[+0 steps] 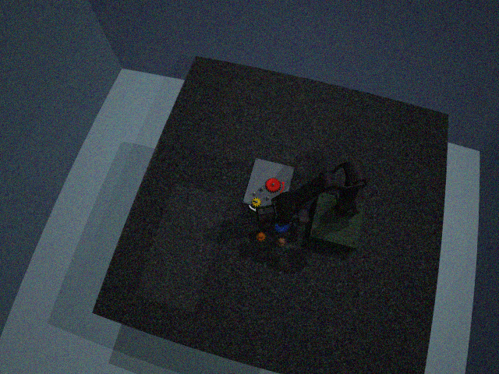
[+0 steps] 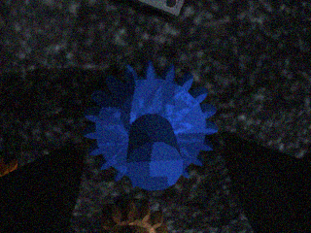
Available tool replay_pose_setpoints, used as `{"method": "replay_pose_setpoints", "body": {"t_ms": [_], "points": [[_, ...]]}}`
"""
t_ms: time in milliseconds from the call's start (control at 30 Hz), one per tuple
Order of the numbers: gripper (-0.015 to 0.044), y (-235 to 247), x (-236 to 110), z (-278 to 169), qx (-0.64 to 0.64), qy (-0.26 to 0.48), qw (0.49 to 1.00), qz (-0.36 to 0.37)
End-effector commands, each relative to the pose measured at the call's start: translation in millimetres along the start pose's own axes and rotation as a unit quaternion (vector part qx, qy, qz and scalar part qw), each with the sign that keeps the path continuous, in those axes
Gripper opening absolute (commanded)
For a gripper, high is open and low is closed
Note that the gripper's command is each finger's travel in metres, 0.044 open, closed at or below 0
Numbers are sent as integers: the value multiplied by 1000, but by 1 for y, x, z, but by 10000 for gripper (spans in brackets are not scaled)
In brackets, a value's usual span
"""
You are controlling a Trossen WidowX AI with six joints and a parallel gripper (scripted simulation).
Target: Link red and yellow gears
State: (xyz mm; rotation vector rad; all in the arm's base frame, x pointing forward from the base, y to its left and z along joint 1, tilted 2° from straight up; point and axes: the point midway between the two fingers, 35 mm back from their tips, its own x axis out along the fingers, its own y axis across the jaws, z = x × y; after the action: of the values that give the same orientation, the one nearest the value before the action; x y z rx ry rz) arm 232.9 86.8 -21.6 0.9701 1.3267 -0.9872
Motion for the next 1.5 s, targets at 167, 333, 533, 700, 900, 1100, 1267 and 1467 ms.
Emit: {"method": "replay_pose_setpoints", "body": {"t_ms": [167,333,533,700,900,1100,1267,1467], "points": [[46,0,1,0,2,2,1000,0],[13,0,1,0,2,2,1000,0],[0,2,-5,0,2,2,1000,0],[0,6,-18,-1,2,2,1000,1],[0,10,-33,-1,2,2,1000,1],[0,12,-49,0,2,2,1000,1],[0,13,-62,0,2,2,1000,1],[0,14,-78,0,2,2,1000,1]]}}
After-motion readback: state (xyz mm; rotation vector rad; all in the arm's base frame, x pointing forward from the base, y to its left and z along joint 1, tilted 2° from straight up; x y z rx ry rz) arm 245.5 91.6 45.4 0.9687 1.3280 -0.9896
